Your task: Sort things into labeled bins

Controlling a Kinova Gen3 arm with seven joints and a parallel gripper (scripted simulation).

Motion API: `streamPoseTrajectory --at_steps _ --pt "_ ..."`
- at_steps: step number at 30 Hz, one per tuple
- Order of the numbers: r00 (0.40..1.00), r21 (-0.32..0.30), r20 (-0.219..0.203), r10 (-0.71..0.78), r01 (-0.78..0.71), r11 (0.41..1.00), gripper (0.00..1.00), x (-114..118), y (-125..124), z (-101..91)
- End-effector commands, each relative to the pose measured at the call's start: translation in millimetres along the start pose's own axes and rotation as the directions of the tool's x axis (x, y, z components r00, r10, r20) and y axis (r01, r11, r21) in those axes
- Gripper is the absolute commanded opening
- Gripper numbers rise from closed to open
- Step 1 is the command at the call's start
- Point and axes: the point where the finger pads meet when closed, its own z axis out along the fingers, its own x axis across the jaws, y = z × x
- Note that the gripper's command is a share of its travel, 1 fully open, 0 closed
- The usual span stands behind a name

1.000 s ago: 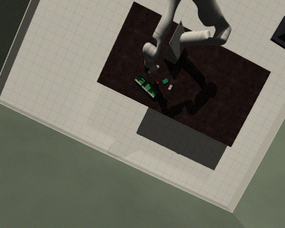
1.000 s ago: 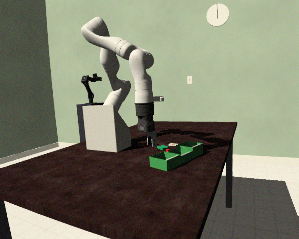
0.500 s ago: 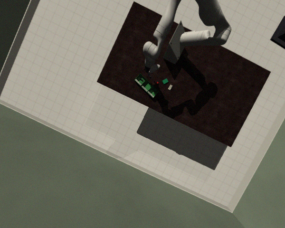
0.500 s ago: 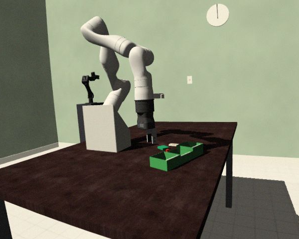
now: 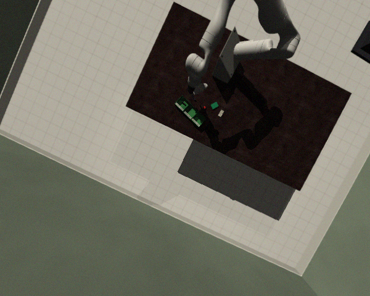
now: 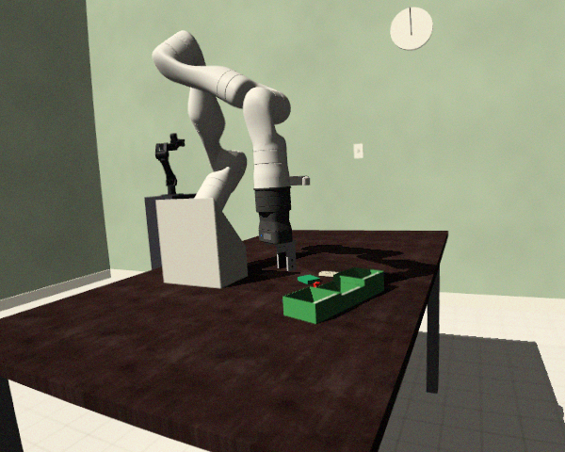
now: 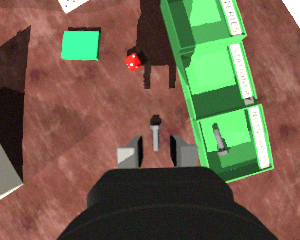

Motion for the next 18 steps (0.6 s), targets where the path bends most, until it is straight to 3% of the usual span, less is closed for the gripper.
streamPoseTrajectory --at_steps 1,18 --pt "1.0 -0.001 -0.002 0.0 0.0 1.0 0.62 0.5 0.1 -1.0" --pt "1.0 -0.001 -0.002 0.0 0.0 1.0 0.62 0.5 0.0 3.0"
